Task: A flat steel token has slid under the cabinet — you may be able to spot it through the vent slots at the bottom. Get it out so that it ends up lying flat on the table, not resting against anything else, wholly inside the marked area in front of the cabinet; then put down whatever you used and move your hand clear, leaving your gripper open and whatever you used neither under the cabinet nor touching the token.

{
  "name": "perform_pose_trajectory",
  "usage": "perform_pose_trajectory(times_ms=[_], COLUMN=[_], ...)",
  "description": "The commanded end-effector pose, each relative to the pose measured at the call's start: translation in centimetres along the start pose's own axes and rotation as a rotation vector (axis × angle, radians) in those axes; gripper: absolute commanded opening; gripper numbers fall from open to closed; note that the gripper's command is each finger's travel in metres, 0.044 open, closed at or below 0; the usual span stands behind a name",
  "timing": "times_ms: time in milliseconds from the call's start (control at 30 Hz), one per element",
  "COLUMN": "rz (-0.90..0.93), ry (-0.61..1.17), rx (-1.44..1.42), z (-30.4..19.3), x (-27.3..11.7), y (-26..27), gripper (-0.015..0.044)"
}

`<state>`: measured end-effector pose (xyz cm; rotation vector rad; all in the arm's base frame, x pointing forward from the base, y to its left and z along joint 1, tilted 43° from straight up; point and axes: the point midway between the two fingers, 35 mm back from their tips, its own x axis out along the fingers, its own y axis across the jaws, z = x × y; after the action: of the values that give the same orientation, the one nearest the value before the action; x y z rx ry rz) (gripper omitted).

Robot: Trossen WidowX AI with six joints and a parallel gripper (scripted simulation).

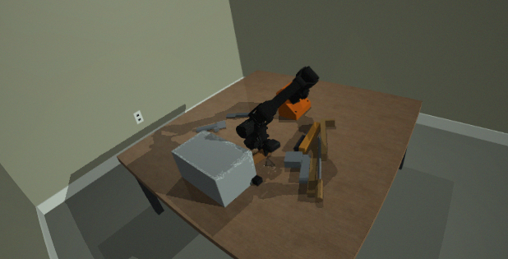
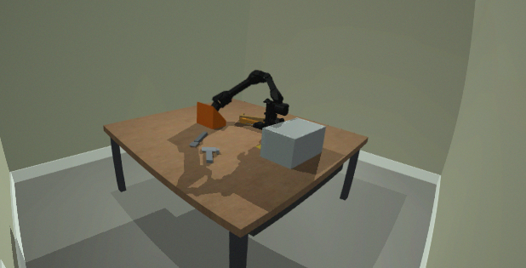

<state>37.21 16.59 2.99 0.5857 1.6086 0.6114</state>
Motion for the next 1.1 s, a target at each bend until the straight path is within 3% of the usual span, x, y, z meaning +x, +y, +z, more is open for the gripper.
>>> perform_pose_trajectory(times_ms=[0,1067], rz=[-0.008,-0.008], ry=[0.0,0.001], rx=[0.002,0.003], z=[0.0,-2.2], x=[0.1,0.1], y=[-0.9,-1.0], gripper=[0.0,0.0])
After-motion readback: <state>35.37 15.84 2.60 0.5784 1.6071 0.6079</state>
